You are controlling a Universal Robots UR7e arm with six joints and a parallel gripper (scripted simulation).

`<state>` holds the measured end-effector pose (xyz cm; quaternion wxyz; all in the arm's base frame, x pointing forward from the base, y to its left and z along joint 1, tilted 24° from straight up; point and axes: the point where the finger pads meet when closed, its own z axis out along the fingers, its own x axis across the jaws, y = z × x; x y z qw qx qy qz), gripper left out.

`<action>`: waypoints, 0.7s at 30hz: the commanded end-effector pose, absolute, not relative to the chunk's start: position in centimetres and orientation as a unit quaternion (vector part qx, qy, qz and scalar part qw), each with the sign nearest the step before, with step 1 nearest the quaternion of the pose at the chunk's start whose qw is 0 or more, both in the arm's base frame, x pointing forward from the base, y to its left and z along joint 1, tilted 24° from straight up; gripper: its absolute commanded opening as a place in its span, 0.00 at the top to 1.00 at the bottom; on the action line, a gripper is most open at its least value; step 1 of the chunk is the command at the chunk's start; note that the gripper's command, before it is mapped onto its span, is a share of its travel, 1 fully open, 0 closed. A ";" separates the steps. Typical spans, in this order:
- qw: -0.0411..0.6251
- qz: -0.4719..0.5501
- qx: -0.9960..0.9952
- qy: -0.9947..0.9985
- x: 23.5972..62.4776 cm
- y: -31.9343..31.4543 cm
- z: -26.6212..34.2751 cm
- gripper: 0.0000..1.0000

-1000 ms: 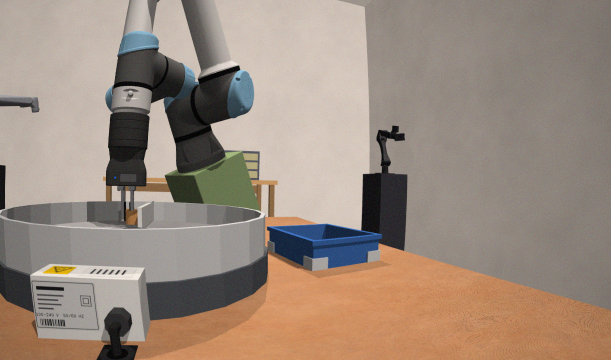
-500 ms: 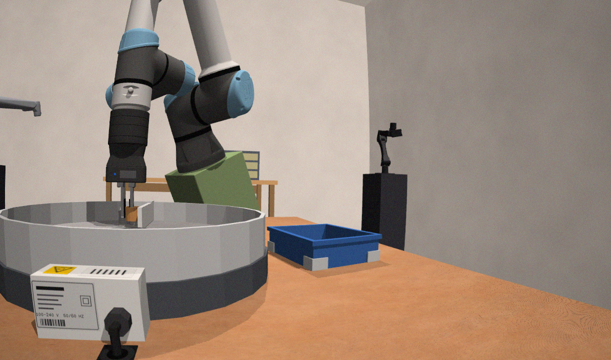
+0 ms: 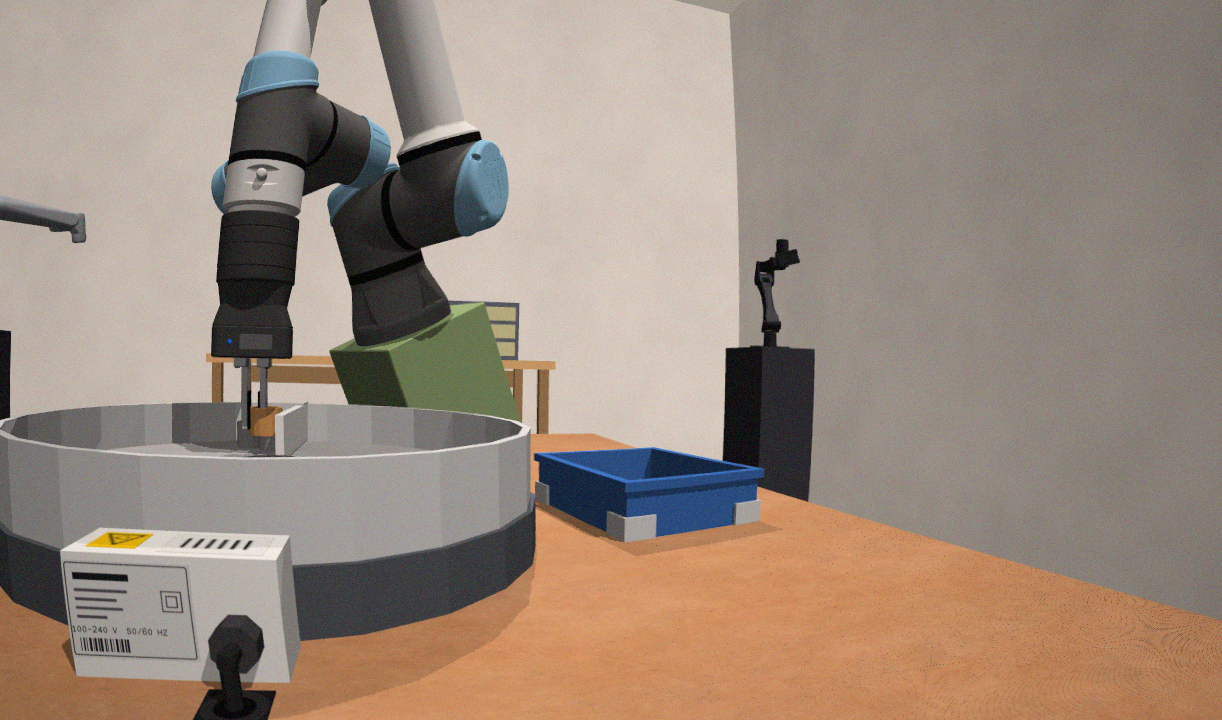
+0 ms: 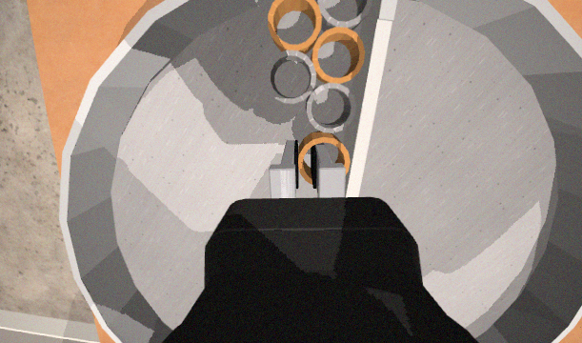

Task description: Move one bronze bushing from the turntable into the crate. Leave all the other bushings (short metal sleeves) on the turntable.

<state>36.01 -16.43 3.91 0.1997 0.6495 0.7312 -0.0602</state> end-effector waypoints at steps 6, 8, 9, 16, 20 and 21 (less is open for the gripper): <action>0.200 -0.060 0.649 0.731 35.9 -16.3 4.3 1.00; 0.200 -0.060 0.649 0.731 35.9 -16.2 4.5 1.00; 0.200 -0.060 0.649 0.731 35.9 -16.1 4.7 1.00; 0.200 -0.060 0.649 0.731 35.9 -16.1 4.7 1.00; 0.200 -0.060 0.649 0.731 35.9 -16.1 4.7 1.00; 0.200 -0.060 0.649 0.731 35.9 -16.1 4.7 1.00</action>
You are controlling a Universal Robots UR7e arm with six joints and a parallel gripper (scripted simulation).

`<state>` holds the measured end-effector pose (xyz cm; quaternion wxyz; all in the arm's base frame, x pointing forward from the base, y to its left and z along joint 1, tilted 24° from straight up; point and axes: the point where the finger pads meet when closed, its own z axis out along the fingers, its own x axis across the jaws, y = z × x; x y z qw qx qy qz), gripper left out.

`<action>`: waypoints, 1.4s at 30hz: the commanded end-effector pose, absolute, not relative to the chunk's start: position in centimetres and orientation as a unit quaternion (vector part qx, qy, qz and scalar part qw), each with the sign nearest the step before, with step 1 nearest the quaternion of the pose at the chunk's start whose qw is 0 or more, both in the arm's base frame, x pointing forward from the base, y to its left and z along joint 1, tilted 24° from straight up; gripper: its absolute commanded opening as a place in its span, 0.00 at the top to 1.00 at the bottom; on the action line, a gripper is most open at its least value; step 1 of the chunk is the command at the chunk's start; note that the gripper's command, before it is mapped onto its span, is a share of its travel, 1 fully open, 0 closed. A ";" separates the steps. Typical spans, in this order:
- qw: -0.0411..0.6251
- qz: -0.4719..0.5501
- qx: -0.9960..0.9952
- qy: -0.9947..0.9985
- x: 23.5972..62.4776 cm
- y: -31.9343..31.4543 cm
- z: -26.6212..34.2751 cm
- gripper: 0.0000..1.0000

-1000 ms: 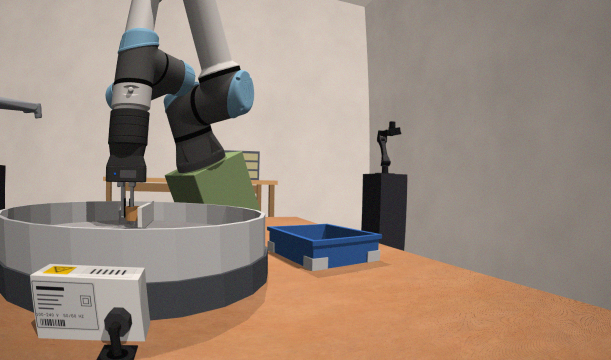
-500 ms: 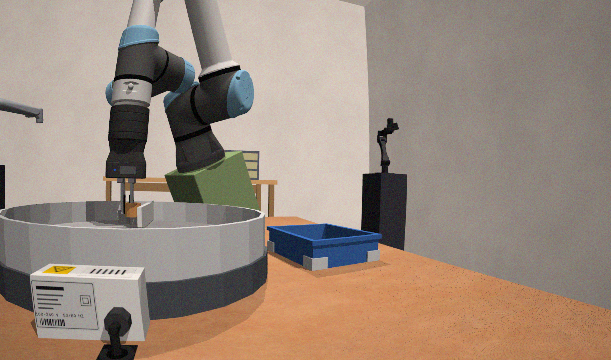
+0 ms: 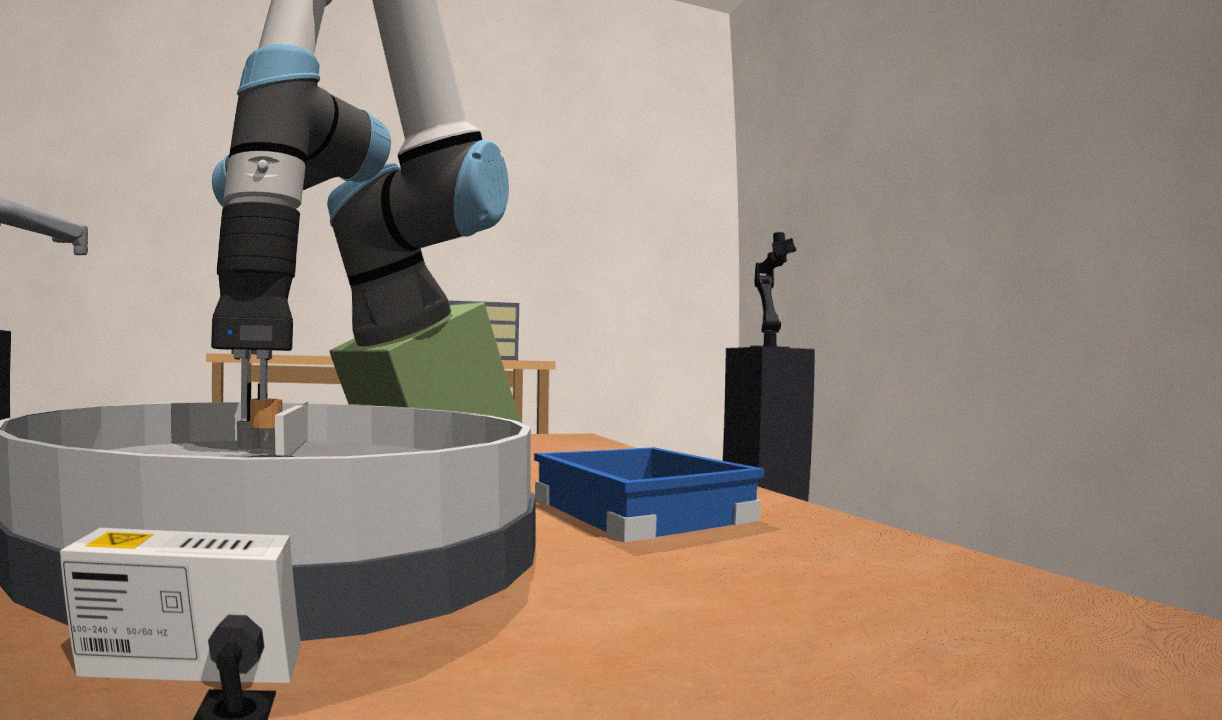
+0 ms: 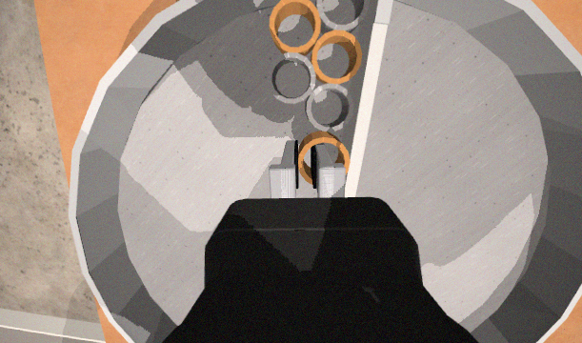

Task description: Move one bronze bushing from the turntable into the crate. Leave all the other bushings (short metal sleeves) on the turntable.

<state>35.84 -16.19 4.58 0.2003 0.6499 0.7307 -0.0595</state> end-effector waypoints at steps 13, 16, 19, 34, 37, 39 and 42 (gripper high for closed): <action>0.201 -0.060 0.650 0.731 35.7 -15.9 5.3 1.00; 0.201 -0.060 0.650 0.731 35.7 -15.9 5.3 1.00; 0.200 -0.060 0.651 0.730 35.5 -15.9 5.4 1.00; 0.200 -0.060 0.651 0.730 35.4 -15.7 5.8 1.00; 0.199 -0.060 0.651 0.731 35.4 -15.6 5.8 1.00; 0.200 -0.060 0.650 0.731 35.5 -15.6 6.0 1.00; 0.200 -0.060 0.650 0.731 35.5 -15.6 6.0 1.00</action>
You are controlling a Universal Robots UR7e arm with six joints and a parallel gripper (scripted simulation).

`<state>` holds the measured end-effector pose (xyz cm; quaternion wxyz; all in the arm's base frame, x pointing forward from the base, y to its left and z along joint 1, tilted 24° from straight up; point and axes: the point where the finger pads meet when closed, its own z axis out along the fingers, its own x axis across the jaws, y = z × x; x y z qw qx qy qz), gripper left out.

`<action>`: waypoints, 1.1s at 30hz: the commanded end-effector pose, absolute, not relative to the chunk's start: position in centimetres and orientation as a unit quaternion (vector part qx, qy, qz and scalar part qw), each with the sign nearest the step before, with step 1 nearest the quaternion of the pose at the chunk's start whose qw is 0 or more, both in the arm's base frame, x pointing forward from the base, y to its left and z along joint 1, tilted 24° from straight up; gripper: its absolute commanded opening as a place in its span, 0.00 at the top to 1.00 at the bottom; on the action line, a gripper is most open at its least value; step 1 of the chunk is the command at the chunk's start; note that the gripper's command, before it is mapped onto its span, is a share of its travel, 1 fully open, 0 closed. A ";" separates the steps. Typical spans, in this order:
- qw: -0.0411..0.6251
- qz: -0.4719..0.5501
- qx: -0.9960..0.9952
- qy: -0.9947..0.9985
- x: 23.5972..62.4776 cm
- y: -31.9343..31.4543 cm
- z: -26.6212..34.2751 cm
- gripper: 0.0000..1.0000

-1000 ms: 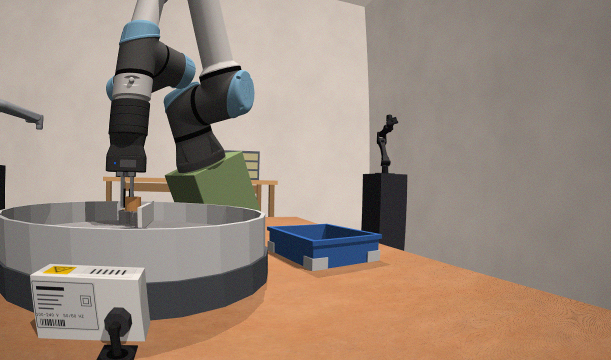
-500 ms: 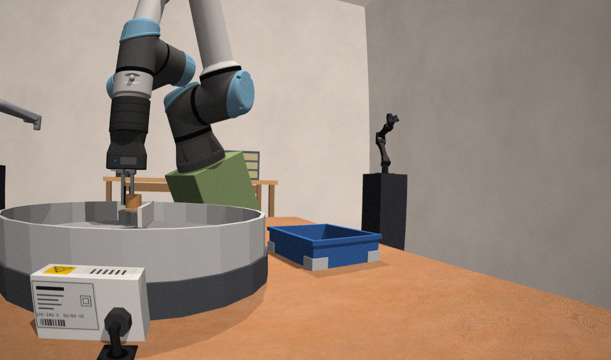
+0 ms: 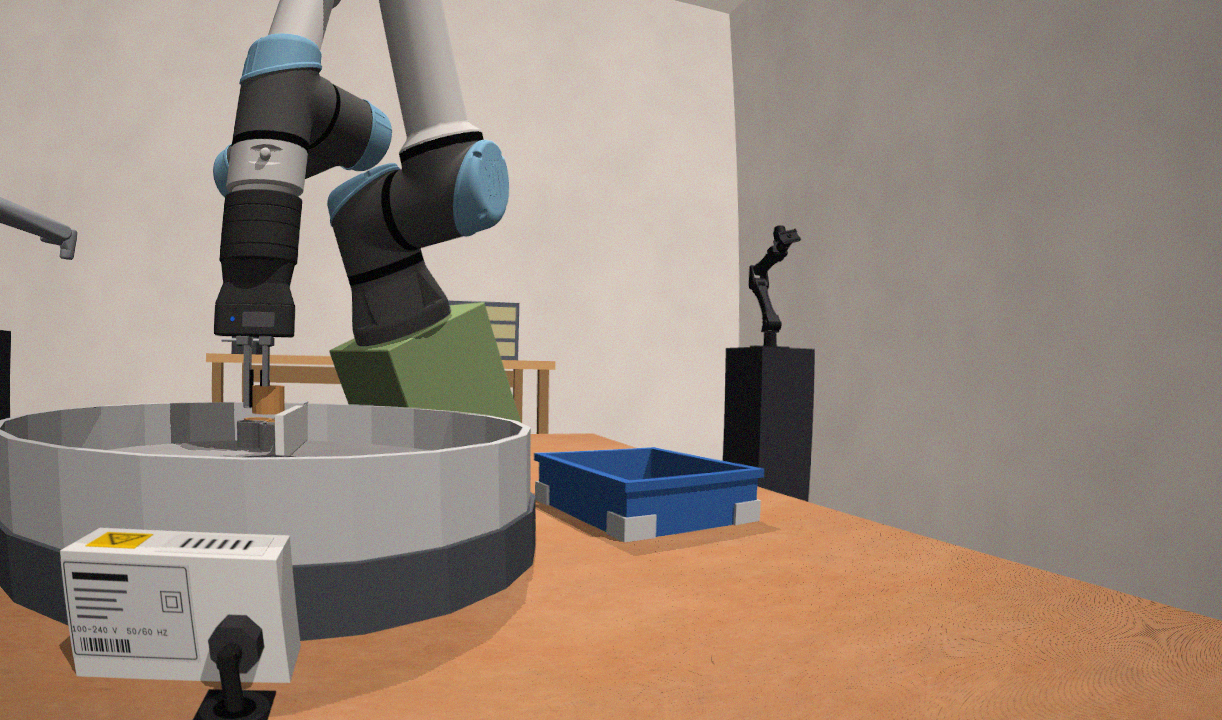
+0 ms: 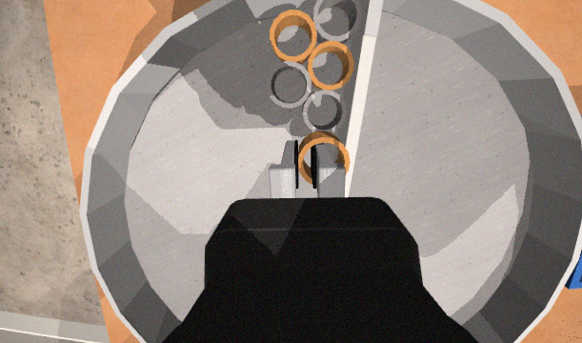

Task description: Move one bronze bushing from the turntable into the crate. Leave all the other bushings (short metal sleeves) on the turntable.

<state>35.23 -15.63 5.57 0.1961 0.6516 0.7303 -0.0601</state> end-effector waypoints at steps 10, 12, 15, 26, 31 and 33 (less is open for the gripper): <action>0.197 -0.060 0.650 0.731 35.3 -15.5 5.8 1.00; 0.198 -0.061 0.650 0.732 35.3 -15.4 5.9 1.00; 0.198 -0.061 0.649 0.732 35.4 -15.3 6.1 1.00; 0.198 -0.061 0.649 0.732 35.4 -15.3 6.1 1.00; 0.201 -0.061 0.648 0.732 35.6 -15.4 6.4 1.00; 0.201 -0.061 0.648 0.732 35.6 -15.4 6.4 1.00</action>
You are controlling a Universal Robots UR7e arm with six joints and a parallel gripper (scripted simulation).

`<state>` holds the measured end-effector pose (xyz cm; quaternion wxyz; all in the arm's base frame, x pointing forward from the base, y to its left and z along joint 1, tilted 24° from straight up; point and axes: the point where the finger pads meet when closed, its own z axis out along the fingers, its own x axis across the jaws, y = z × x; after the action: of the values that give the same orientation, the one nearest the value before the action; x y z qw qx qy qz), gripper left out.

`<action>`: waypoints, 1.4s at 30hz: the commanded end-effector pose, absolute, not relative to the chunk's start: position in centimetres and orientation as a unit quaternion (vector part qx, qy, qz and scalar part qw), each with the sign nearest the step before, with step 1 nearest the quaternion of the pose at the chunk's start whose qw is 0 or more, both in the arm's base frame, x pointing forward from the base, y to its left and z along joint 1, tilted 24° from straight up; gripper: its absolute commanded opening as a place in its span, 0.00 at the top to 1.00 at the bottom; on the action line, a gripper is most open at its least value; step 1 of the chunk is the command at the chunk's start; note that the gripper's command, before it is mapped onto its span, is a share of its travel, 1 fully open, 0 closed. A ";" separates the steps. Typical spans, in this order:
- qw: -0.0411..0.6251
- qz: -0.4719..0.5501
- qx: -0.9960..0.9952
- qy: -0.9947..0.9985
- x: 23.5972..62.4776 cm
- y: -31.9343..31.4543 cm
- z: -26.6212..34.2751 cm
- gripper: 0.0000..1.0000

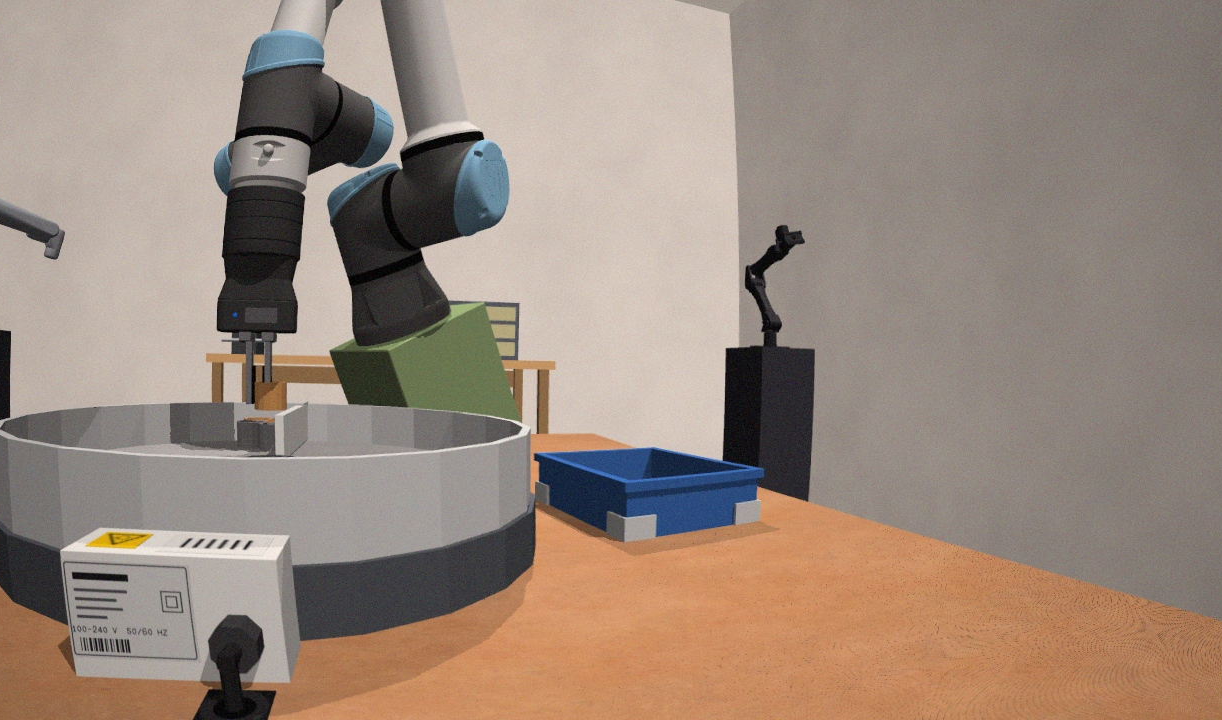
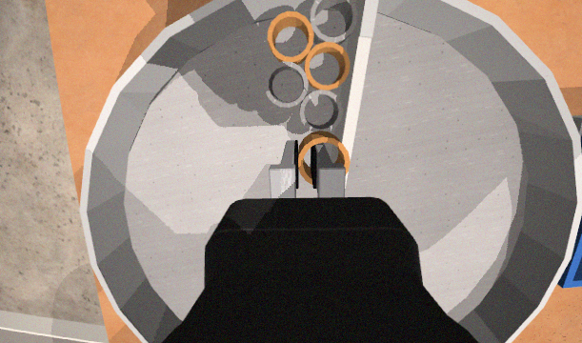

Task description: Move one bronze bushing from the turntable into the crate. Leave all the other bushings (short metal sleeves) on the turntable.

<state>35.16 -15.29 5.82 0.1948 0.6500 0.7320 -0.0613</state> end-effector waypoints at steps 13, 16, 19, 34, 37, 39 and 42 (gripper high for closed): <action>0.199 -0.061 0.649 0.732 35.0 -14.8 7.4 1.00; 0.199 -0.061 0.649 0.732 34.8 -14.5 8.3 1.00; 0.199 -0.061 0.649 0.732 34.8 -14.5 8.3 1.00; 0.201 -0.061 0.648 0.732 34.2 -13.7 10.3 1.00; 0.201 -0.061 0.648 0.732 34.2 -13.7 10.3 1.00; 0.201 -0.061 0.648 0.732 34.2 -13.7 10.3 1.00; 0.201 -0.061 0.648 0.732 34.2 -13.7 10.3 1.00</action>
<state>34.22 -13.77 9.91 0.2010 0.6488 0.7315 -0.0605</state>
